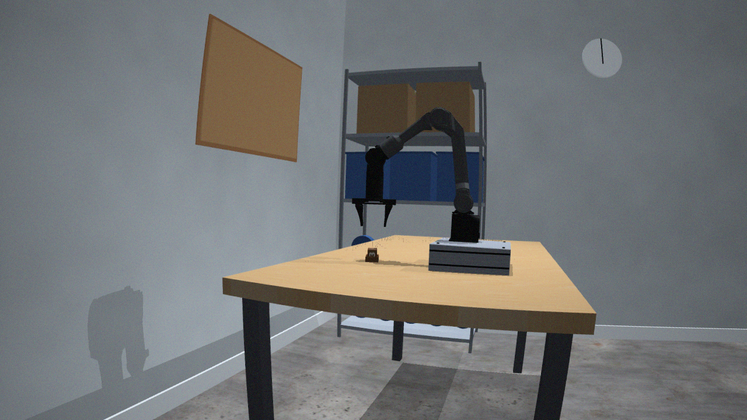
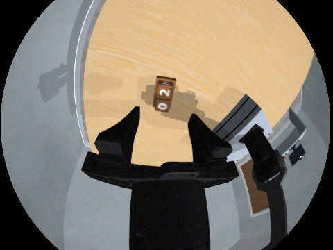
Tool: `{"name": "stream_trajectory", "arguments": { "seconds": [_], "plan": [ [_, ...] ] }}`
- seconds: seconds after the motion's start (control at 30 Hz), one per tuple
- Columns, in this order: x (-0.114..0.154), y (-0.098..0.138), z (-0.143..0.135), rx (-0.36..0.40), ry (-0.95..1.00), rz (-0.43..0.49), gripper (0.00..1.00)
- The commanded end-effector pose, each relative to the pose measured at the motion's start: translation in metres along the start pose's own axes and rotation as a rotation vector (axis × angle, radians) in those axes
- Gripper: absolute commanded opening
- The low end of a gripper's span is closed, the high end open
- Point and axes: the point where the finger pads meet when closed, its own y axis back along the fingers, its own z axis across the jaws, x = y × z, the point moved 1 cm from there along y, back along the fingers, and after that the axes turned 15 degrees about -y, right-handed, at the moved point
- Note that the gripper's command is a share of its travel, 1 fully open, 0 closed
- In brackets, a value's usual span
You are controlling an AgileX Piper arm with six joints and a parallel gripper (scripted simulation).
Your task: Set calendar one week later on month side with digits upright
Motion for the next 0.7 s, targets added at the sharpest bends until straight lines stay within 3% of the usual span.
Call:
{"name": "stream_trajectory", "arguments": {
  "seconds": [0.0, 0.43, 0.67],
  "plan": [
    [0.0, 0.004, 0.001, -0.004, -0.001, 0.001, 1.0],
    [0.0, 0.057, 0.0, -0.004, -0.001, 0.001, 1.0],
    [0.001, 0.074, -0.001, -0.007, 0.003, 0.004, 1.0]
  ]
}}
